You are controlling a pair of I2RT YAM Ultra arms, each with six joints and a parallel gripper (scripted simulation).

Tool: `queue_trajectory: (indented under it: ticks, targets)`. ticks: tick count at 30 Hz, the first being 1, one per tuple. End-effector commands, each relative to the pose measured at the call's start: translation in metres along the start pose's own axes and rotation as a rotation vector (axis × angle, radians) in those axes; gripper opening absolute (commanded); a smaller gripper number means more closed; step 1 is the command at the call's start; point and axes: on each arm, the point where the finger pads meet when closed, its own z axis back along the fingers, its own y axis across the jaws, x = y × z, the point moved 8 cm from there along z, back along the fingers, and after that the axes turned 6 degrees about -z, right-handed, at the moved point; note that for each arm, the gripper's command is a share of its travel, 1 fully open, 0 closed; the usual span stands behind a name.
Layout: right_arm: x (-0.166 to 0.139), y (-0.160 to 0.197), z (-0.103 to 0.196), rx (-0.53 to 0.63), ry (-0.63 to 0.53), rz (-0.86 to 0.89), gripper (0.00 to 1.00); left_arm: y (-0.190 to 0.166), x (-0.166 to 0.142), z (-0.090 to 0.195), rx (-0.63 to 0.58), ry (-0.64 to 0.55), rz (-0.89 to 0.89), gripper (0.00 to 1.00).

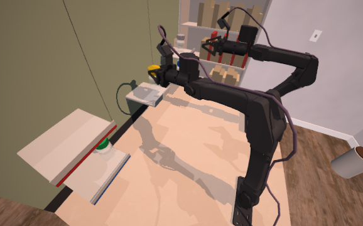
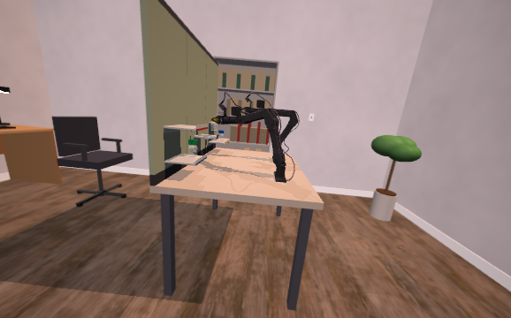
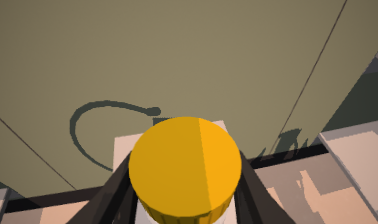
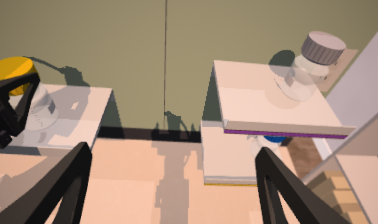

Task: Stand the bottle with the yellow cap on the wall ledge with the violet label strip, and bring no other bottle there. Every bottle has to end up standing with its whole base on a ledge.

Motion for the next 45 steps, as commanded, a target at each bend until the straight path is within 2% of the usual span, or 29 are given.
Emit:
queue_trajectory:
  ticks: [1,10,11,15,18,20,23,25,45]
  targets:
    - [0.008,-0.002,0.007,-0.002,-0.038,0.004,1.0,0.011,0.049,0.004,0.017,-0.143,0.054,0.5]
    - [0.008,-0.002,0.007,-0.002,-0.038,0.004,1.0,0.008,0.043,0.004,0.014,-0.12,0.042,0.5]
    - [0.008,-0.002,0.007,-0.002,-0.038,0.004,1.0,0.011,0.05,0.004,0.016,-0.149,0.055,0.5]
    - [0.008,-0.002,0.007,-0.002,-0.038,0.004,1.0,0.011,0.046,0.004,0.014,-0.171,0.057,0.5]
    - [0.008,-0.002,0.007,-0.002,-0.038,0.004,1.0,0.011,0.036,0.003,0.015,-0.193,0.059,0.5]
    - [0.008,-0.002,0.007,-0.002,-0.038,0.004,1.0,0.009,0.018,-0.001,0.014,-0.178,0.051,0.5]
    - [0.008,-0.002,0.007,-0.002,-0.038,0.004,1.0,0.009,0.015,-0.002,0.013,-0.158,0.045,0.5]
    - [0.008,-0.002,0.007,-0.002,-0.038,0.004,1.0,0.01,0.014,0.0,0.021,-0.131,0.043,0.5]
    - [0.008,-0.002,0.007,-0.002,-0.038,0.004,1.0,0.01,0.011,-0.001,0.023,-0.145,0.047,0.5]
